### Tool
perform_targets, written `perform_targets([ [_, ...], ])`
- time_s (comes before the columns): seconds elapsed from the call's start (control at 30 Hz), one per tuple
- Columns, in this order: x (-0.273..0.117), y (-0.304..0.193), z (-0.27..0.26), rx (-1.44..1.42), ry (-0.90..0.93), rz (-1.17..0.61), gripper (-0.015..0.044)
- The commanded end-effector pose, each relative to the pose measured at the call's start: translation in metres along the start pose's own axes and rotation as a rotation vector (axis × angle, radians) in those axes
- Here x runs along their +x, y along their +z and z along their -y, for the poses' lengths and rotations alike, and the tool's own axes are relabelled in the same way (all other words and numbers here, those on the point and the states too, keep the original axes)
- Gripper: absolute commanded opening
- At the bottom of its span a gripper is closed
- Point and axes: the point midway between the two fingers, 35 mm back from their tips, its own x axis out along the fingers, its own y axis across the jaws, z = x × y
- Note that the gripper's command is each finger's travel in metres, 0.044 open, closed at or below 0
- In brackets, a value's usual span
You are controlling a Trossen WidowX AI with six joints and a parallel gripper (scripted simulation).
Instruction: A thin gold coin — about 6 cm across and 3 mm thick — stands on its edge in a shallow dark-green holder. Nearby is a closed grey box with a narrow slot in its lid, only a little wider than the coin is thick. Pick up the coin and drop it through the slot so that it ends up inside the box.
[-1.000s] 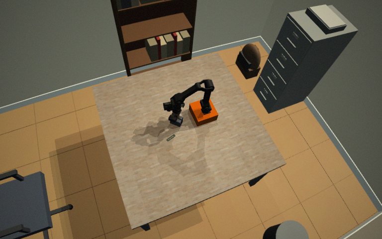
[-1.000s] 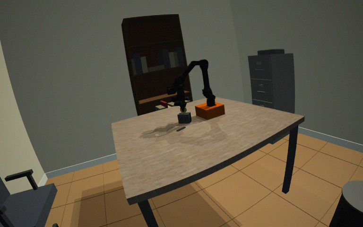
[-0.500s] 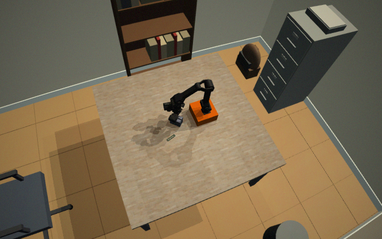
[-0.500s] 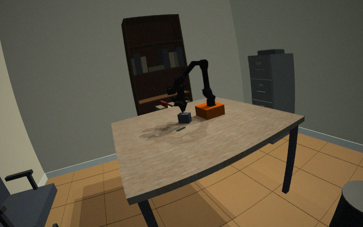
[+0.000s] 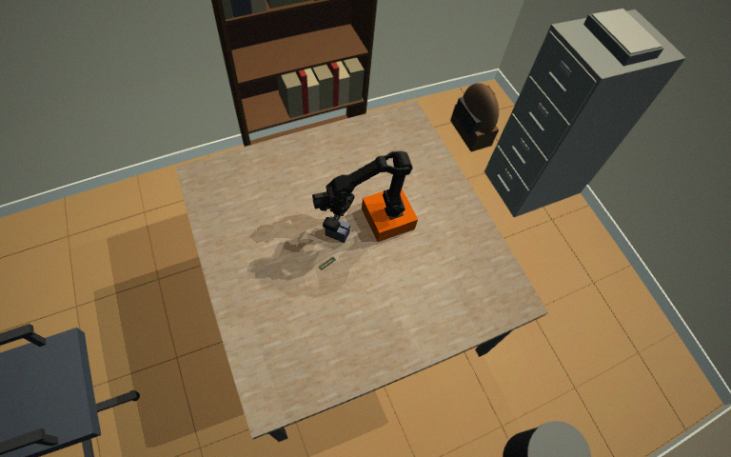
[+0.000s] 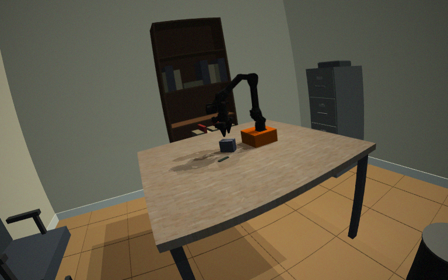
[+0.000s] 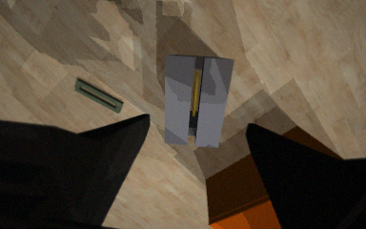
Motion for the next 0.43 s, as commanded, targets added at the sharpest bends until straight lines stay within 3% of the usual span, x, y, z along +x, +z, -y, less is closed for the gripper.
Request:
perform_targets([
  [0.0, -0.0326, -0.0009, 0.0007, -0.002, 0.004, 0.006, 0.0440],
  [0.4, -0.0426, -0.0027, 0.0020, -0.001, 0.003, 0.004, 0.0440],
])
